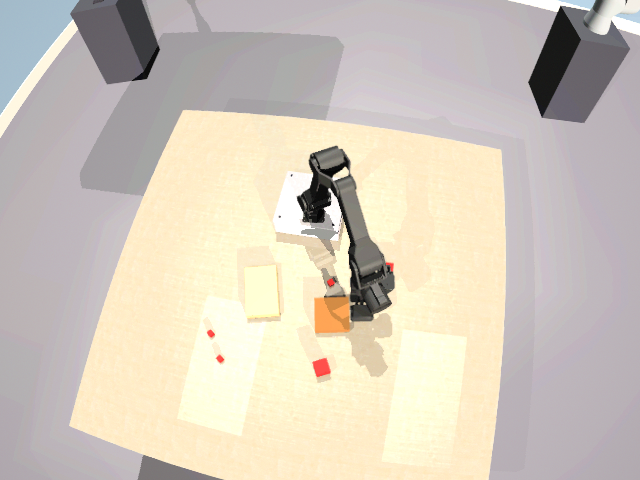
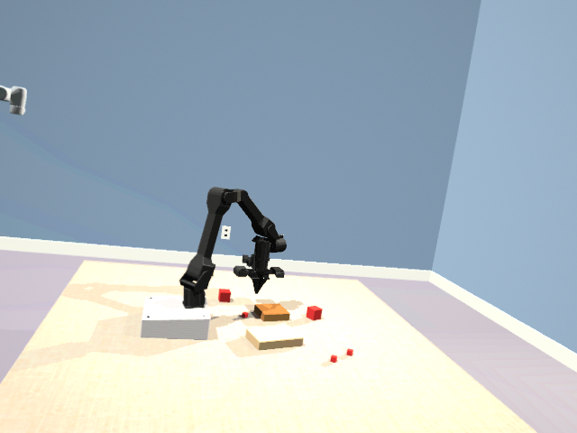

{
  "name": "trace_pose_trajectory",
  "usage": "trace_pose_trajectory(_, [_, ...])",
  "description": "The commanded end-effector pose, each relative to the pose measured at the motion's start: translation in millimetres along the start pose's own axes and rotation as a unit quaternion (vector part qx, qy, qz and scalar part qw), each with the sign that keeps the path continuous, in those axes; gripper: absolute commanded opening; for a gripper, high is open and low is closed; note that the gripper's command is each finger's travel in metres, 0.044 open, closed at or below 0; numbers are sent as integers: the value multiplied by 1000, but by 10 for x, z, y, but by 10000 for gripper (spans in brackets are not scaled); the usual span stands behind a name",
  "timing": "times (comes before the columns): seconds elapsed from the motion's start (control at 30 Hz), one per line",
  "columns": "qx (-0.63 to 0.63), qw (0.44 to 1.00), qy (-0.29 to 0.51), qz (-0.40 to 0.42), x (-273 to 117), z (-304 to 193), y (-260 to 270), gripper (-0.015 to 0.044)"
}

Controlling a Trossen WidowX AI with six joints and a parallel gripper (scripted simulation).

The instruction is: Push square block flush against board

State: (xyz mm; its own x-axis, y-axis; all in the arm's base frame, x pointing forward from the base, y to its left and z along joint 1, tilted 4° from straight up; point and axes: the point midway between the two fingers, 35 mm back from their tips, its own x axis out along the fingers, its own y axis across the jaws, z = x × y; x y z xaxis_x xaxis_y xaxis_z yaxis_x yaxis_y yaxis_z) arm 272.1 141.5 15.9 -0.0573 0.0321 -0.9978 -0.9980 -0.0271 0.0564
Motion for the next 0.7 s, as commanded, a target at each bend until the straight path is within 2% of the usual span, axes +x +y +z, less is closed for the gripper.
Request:
trace_pose_trajectory(0.0, [-11, 1000, -1, -4, 109, -10, -6, 0])
trace_pose_trajectory(0.07, [-11, 1000, -1, -4, 413, -15, -13, 0])
trace_pose_trajectory(0.13, [-11, 1000, -1, -4, 533, -20, -8, 0])
trace_pose_trajectory(0.67, [-11, 1000, -1, -4, 532, -94, -19, 0])
